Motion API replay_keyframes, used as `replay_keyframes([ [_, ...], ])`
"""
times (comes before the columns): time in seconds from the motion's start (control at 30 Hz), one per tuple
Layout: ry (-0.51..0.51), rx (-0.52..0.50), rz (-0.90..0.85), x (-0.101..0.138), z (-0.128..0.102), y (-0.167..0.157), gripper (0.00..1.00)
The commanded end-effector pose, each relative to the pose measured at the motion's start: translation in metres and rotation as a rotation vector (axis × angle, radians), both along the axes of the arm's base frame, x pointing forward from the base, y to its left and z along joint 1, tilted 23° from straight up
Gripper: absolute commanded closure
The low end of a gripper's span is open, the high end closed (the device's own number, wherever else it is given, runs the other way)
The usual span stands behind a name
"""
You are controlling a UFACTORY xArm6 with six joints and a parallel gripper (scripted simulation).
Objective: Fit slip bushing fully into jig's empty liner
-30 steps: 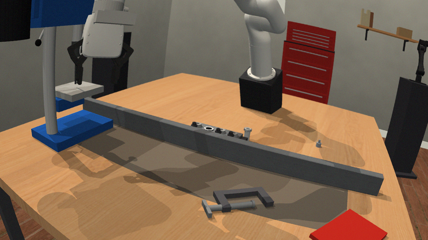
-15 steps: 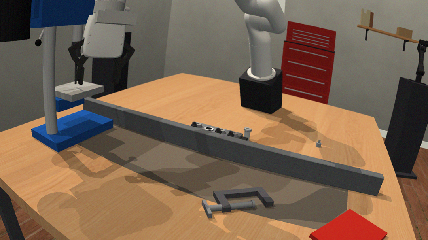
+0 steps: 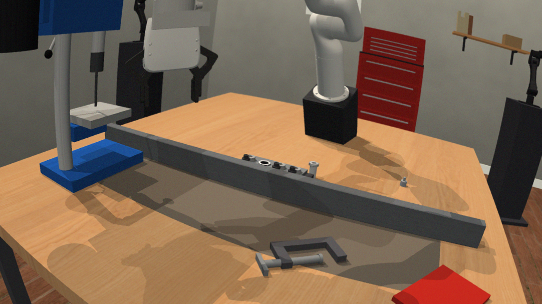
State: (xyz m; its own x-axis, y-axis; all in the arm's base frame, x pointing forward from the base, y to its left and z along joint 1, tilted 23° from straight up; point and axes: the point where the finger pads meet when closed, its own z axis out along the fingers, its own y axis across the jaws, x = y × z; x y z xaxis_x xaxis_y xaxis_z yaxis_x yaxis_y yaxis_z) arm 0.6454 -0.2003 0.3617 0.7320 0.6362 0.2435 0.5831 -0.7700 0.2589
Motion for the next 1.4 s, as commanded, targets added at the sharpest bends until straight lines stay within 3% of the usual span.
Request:
replay_keyframes([
  [0.0,0.01,0.035,-0.076,-0.019,-0.004,0.031,0.0],
  [0.1,0.033,0.059,-0.117,-0.031,-0.01,0.047,0.0],
  [0.13,0.059,0.081,-0.162,-0.045,-0.016,0.064,0.0],
  [0.2,0.059,0.081,-0.162,-0.045,-0.016,0.064,0.0],
  [0.23,0.086,0.102,-0.209,-0.06,-0.023,0.081,0.0],
  [0.37,0.086,0.102,-0.209,-0.06,-0.023,0.081,0.0],
  [0.43,0.144,0.138,-0.31,-0.096,-0.039,0.115,0.0],
  [0.53,0.144,0.138,-0.31,-0.096,-0.039,0.115,0.0],
  [0.57,0.174,0.152,-0.364,-0.116,-0.049,0.131,0.0],
  [0.6,0.174,0.152,-0.364,-0.116,-0.049,0.131,0.0],
  [0.63,0.204,0.163,-0.419,-0.138,-0.059,0.146,0.0],
  [0.7,0.204,0.163,-0.419,-0.138,-0.059,0.146,0.0],
  [0.73,0.234,0.17,-0.476,-0.161,-0.069,0.16,0.0],
  [0.8,0.234,0.17,-0.476,-0.161,-0.069,0.16,0.0],
  [0.83,0.263,0.174,-0.533,-0.185,-0.081,0.174,0.0],
  [0.93,0.263,0.174,-0.533,-0.185,-0.081,0.174,0.0],
  [0.97,0.291,0.175,-0.59,-0.209,-0.093,0.185,0.0],
  [1.0,0.291,0.175,-0.59,-0.209,-0.093,0.185,0.0],
  [1.03,0.318,0.172,-0.648,-0.234,-0.106,0.196,0.0],
  [1.1,0.318,0.172,-0.648,-0.234,-0.106,0.196,0.0],
  [1.13,0.305,0.164,-0.692,-0.246,-0.119,0.198,0.0],
  [1.37,0.178,0.151,-0.767,-0.25,-0.157,0.188,0.0],
])
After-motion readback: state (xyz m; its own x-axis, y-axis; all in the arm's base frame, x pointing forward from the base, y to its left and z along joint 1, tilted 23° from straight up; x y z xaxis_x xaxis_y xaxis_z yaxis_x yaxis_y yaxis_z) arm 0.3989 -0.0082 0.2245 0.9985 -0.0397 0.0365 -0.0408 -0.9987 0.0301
